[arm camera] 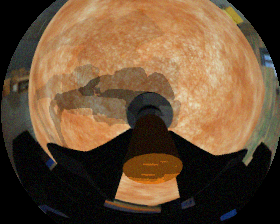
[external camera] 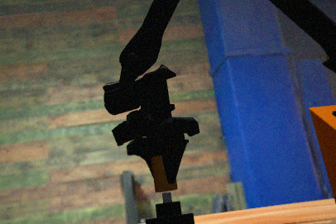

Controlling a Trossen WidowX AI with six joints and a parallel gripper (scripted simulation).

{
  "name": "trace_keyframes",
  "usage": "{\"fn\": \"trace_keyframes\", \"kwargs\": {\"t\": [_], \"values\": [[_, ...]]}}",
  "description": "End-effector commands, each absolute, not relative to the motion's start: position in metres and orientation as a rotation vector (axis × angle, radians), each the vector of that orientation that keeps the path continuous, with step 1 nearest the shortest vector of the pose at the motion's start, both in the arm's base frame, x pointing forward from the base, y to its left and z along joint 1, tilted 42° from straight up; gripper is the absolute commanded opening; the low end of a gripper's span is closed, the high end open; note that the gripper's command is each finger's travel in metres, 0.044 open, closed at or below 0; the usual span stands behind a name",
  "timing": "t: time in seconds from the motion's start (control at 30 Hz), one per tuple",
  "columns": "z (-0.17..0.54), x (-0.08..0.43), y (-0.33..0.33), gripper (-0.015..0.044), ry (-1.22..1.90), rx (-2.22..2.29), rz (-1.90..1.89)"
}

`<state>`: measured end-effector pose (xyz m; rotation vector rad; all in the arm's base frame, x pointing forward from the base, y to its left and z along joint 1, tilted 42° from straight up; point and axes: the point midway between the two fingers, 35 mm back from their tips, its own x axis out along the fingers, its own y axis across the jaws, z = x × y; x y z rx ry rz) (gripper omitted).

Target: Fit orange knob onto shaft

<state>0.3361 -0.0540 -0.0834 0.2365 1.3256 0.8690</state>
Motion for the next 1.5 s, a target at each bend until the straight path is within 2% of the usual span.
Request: {"fn": "trace_keyframes", "kwargs": {"t": [0.0,1.47], "values": [[-0.0821,0.3421,-0.0568,0.0000,1.304,0.205,0.883],[-0.0851,0.3348,-0.0548,0.0000,1.202,0.040,1.013]]}}
